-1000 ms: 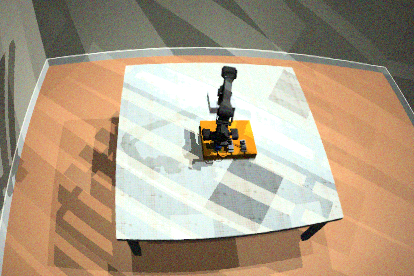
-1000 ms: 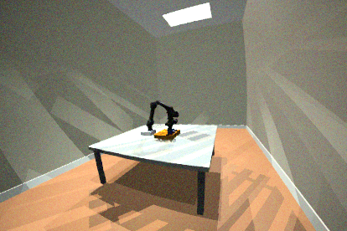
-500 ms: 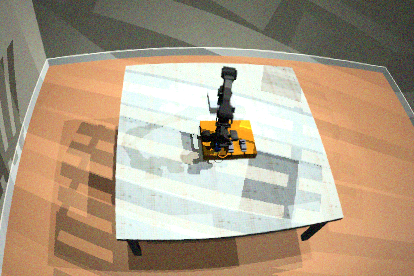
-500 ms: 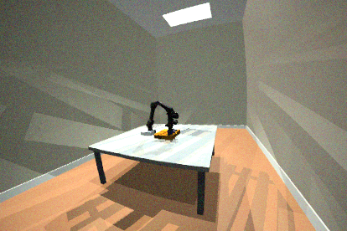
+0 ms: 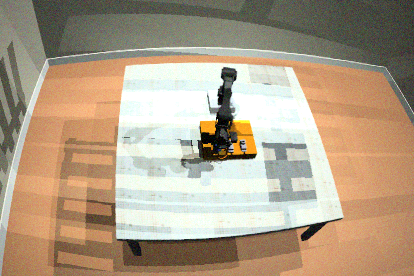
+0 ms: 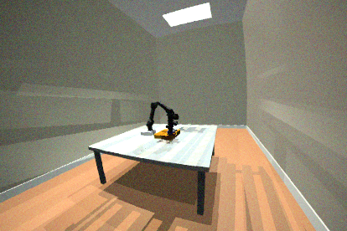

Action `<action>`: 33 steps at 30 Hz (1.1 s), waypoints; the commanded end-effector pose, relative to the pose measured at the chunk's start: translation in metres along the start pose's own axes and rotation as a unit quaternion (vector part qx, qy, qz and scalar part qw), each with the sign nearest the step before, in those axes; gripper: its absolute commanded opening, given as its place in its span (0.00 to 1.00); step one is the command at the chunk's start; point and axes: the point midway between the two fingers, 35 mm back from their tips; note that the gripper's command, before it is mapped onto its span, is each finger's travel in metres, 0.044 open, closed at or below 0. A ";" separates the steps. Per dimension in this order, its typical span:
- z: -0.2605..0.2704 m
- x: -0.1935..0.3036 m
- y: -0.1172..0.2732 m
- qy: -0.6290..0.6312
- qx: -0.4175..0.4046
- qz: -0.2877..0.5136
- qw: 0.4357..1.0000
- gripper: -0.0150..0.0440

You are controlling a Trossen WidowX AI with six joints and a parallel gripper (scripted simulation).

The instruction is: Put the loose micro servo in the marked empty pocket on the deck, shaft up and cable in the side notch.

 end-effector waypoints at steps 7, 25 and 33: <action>0.000 0.000 -0.009 0.000 0.000 -0.001 1.000 0.25; 0.000 0.000 -0.017 0.000 0.000 -0.001 1.000 0.57; 0.001 0.004 0.018 0.000 0.000 -0.001 1.000 0.57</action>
Point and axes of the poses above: the point midway between the two fingers, 35 mm back from their tips, its own y axis back along the fingers, its own z axis across the jaws, x = y × z, and after that the axes turned 6 degrees about y, right-handed
